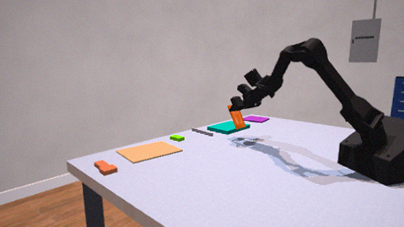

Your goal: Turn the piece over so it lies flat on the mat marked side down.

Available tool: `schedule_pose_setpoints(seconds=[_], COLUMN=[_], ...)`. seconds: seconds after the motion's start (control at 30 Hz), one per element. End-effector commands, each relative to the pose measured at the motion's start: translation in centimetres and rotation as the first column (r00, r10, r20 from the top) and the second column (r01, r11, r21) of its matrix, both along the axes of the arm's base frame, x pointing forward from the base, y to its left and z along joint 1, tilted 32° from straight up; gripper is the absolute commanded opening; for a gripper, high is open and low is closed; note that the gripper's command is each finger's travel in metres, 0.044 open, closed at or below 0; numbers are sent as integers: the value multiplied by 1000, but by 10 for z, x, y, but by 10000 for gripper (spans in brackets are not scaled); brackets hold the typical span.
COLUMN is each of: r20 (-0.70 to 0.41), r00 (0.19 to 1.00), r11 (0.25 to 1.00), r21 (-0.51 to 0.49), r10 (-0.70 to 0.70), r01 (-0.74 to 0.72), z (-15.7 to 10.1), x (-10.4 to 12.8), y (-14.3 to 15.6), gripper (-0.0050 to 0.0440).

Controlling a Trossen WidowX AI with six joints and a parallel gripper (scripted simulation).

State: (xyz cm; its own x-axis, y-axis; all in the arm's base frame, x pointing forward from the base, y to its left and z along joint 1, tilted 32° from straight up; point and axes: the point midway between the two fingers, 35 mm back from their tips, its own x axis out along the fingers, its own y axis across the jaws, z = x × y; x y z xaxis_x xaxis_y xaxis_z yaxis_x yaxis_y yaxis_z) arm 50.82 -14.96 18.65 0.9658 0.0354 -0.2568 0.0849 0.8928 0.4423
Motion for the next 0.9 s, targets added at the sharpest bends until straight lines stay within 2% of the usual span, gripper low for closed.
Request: schedule_pose_setpoints(seconds=[0.0, 0.3, 0.4, 0.87], r20=[41, 146, 122, 184], r00=[999, 986, 991, 978], r11=[1000, 997, 998, 995], r21=[2, 2, -9, 4], r10=[-23, -79, -55, -98], r01=[23, 79, 56, 99], z=[1, 3, 9, 4], x=[5, 17, 13, 21], y=[0, -2, -1, -2], gripper=[0, 0, 0, 0])
